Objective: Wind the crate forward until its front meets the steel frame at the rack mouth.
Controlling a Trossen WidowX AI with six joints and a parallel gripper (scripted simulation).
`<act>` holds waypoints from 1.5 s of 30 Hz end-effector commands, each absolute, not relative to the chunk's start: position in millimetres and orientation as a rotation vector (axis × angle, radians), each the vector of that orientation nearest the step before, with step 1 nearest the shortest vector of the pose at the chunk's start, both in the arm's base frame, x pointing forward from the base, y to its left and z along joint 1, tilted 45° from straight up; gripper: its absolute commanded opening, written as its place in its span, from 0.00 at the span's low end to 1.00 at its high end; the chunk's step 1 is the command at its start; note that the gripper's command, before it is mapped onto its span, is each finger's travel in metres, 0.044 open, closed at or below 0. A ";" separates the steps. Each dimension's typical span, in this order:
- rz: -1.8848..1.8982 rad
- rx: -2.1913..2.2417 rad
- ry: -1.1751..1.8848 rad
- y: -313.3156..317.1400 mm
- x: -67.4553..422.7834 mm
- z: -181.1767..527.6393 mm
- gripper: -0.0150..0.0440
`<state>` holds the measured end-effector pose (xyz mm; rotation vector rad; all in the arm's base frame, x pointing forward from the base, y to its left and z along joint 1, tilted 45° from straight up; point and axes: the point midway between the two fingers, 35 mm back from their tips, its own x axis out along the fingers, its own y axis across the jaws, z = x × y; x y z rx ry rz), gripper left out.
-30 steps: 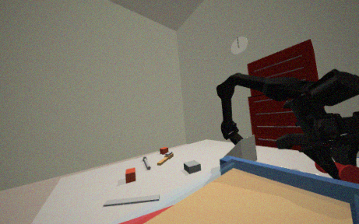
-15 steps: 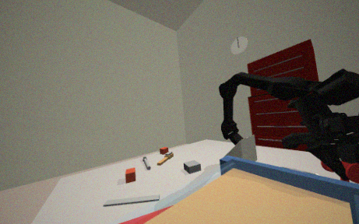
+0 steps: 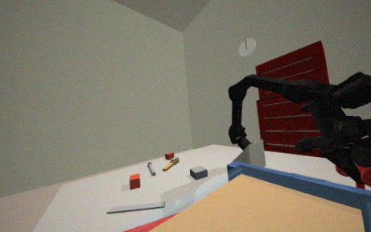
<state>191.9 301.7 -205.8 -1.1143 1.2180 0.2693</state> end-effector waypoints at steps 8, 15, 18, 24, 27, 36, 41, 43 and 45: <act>0.302 -1.126 1.258 300.6 158.6 -210.3 0.25; 0.302 -1.126 1.259 299.5 149.6 -210.0 0.25; 0.303 -1.126 1.259 298.8 145.4 -209.8 0.25; 0.303 -1.126 1.260 297.1 137.6 -208.9 0.25; 0.303 -1.126 1.260 296.1 134.0 -208.4 0.25; 0.304 -1.126 1.261 292.3 122.5 -206.0 0.25; 0.304 -1.126 1.262 290.0 116.8 -204.4 0.25; 0.304 -1.126 1.262 288.9 114.5 -203.6 0.25; 0.304 -1.126 1.262 287.8 112.2 -202.9 0.25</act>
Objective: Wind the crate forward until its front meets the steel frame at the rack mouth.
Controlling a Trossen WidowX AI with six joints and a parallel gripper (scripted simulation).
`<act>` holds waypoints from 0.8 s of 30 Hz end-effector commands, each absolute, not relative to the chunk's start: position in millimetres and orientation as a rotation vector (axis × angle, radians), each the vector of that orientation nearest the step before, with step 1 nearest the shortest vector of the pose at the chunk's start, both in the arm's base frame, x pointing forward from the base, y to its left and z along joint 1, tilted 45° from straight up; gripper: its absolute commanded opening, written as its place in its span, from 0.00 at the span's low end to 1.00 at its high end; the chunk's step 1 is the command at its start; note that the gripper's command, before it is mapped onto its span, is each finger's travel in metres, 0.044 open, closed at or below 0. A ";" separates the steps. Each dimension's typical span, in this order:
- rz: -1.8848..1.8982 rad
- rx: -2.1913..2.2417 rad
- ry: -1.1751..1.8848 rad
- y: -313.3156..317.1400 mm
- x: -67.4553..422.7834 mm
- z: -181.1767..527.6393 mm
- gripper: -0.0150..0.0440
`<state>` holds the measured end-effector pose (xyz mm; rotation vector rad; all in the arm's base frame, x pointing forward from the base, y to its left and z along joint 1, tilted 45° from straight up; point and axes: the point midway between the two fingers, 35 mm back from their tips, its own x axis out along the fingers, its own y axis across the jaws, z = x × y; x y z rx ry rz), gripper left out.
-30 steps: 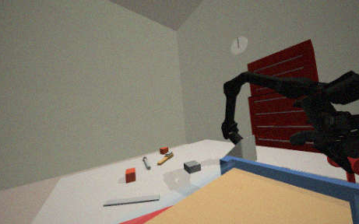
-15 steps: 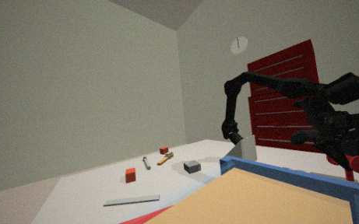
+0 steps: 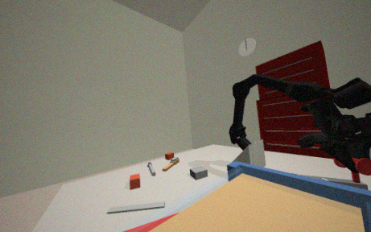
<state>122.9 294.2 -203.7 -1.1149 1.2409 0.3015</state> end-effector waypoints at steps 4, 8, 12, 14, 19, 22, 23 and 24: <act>0.304 -1.126 1.263 285.5 107.7 -201.2 0.25; 0.305 -1.127 1.263 283.0 103.4 -199.3 0.25; 0.305 -1.127 1.264 280.3 99.3 -197.3 0.25; 0.305 -1.127 1.264 279.0 97.3 -196.3 0.25; 0.305 -1.127 1.264 275.2 92.3 -193.3 0.25; 0.305 -1.127 1.265 273.1 89.8 -191.7 0.25; 0.305 -1.127 1.265 272.1 88.7 -190.9 0.25; 0.305 -1.127 1.265 271.6 88.0 -190.5 0.25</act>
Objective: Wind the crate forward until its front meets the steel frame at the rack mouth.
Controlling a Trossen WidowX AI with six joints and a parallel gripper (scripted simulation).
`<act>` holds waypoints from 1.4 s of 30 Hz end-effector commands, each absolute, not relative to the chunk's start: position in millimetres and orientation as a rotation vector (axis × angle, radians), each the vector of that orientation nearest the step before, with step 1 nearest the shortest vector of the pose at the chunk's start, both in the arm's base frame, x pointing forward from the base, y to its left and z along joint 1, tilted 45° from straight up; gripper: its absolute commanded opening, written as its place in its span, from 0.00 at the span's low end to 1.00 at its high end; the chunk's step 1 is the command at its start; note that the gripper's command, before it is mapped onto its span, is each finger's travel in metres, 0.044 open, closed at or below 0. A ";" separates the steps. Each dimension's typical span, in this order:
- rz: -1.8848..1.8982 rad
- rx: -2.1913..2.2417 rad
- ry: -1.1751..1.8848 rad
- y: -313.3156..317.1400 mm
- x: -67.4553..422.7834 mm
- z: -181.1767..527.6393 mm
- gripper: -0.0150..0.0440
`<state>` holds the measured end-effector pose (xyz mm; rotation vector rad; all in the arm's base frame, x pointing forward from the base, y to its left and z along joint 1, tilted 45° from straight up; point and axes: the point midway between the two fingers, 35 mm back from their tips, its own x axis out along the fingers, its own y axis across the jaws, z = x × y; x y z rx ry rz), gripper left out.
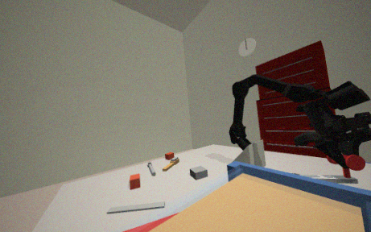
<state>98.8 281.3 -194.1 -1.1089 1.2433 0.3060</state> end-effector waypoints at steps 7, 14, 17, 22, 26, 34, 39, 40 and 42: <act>0.305 -1.128 1.266 265.7 82.1 -185.8 0.25; 0.305 -1.128 1.266 259.9 77.3 -181.0 0.25; 0.305 -1.129 1.266 257.1 75.3 -178.6 0.25; 0.305 -1.129 1.267 252.8 72.6 -175.0 0.25; 0.305 -1.129 1.267 249.1 70.6 -171.9 0.25; 0.304 -1.130 1.268 241.6 67.4 -165.4 0.25; 0.304 -1.131 1.268 236.5 65.9 -161.0 0.25; 0.304 -1.131 1.268 235.8 65.7 -160.3 0.25; 0.304 -1.131 1.268 233.9 65.2 -158.6 0.25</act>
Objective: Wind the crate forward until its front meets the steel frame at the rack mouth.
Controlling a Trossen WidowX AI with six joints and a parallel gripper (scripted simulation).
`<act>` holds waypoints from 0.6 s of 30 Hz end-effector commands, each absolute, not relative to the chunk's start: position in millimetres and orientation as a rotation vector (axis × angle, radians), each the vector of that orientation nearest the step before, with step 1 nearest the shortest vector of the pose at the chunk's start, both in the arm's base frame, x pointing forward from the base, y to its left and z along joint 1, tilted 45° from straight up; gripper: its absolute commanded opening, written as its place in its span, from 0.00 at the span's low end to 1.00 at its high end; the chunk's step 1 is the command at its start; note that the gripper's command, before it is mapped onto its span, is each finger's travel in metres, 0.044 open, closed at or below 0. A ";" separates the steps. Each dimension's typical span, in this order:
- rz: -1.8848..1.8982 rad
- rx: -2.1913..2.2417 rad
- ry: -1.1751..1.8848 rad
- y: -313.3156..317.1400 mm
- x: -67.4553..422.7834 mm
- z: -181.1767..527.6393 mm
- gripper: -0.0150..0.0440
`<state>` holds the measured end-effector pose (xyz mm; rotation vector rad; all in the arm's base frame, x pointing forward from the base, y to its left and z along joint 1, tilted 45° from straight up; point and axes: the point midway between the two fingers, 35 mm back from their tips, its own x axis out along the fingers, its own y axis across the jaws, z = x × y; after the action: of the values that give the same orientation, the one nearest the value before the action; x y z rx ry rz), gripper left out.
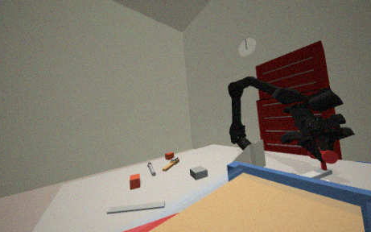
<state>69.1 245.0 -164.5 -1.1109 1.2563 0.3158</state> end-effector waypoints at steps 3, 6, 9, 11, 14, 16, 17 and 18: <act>0.304 -1.131 1.268 230.7 64.7 -155.8 0.25; 0.304 -1.131 1.268 228.0 64.4 -153.4 0.25; 0.303 -1.132 1.268 224.9 64.2 -150.6 0.25; 0.303 -1.132 1.268 223.0 64.1 -148.8 0.25; 0.303 -1.132 1.269 220.3 64.2 -146.4 0.25; 0.303 -1.132 1.269 218.4 64.3 -144.6 0.25; 0.303 -1.132 1.269 217.2 64.5 -143.6 0.25; 0.303 -1.132 1.269 216.4 64.5 -142.9 0.25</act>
<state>65.3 225.5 -147.7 -1.1169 1.2622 0.3131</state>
